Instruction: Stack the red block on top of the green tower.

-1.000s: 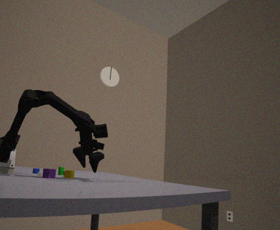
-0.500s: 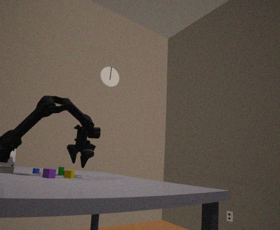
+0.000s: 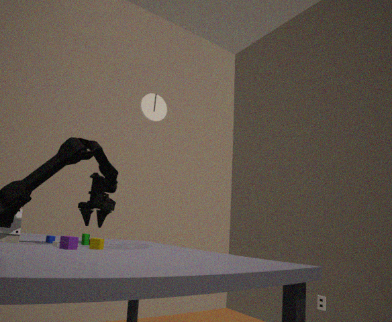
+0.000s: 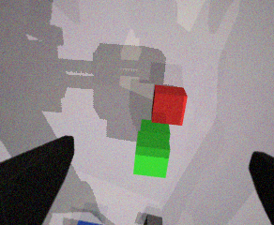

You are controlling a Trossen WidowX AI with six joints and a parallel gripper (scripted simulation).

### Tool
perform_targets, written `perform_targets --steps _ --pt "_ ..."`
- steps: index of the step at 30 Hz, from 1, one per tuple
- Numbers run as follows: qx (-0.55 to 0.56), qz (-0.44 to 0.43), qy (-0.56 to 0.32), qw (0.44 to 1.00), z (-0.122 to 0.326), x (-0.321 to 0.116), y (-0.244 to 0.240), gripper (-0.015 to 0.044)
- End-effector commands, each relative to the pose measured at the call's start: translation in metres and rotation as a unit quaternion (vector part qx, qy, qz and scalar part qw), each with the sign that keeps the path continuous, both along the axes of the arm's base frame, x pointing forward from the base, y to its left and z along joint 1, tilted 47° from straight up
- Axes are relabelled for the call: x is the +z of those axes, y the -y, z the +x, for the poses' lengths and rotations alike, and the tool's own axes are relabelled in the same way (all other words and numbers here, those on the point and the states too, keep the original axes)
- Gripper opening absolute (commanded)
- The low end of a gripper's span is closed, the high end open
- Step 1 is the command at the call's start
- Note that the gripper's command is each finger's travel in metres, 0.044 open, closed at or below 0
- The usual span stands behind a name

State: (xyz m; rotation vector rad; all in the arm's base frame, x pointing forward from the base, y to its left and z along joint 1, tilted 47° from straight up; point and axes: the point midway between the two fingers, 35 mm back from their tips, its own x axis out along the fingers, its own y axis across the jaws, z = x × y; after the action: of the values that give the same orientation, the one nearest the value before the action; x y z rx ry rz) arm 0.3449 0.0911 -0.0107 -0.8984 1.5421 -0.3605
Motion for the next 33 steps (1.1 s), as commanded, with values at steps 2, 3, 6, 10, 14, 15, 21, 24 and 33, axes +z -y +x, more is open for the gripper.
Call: perform_targets --steps 2,3,6,10,14,15,21,24,33 --pt "-0.009 -0.004 0.010 1.000 0.003 0.003 0.002 0.0440" --pt "-0.009 -0.004 0.010 1.000 0.004 0.002 0.003 0.0440" --pt "-0.009 -0.004 0.010 1.000 0.005 -0.006 0.011 0.0440" --pt "-0.009 -0.004 0.010 1.000 0.006 -0.023 0.029 0.0440" --pt "-0.009 -0.004 0.010 1.000 0.007 -0.023 0.031 0.0440" --pt "-0.009 -0.004 0.010 1.000 0.007 -0.023 0.031 0.0440" --pt "-0.009 -0.004 0.010 1.000 0.008 -0.028 0.036 0.0440" --pt "-0.009 -0.005 0.010 1.000 0.008 -0.031 0.039 0.0440" --pt "-0.009 -0.005 0.010 1.000 0.009 -0.041 0.050 0.0440"
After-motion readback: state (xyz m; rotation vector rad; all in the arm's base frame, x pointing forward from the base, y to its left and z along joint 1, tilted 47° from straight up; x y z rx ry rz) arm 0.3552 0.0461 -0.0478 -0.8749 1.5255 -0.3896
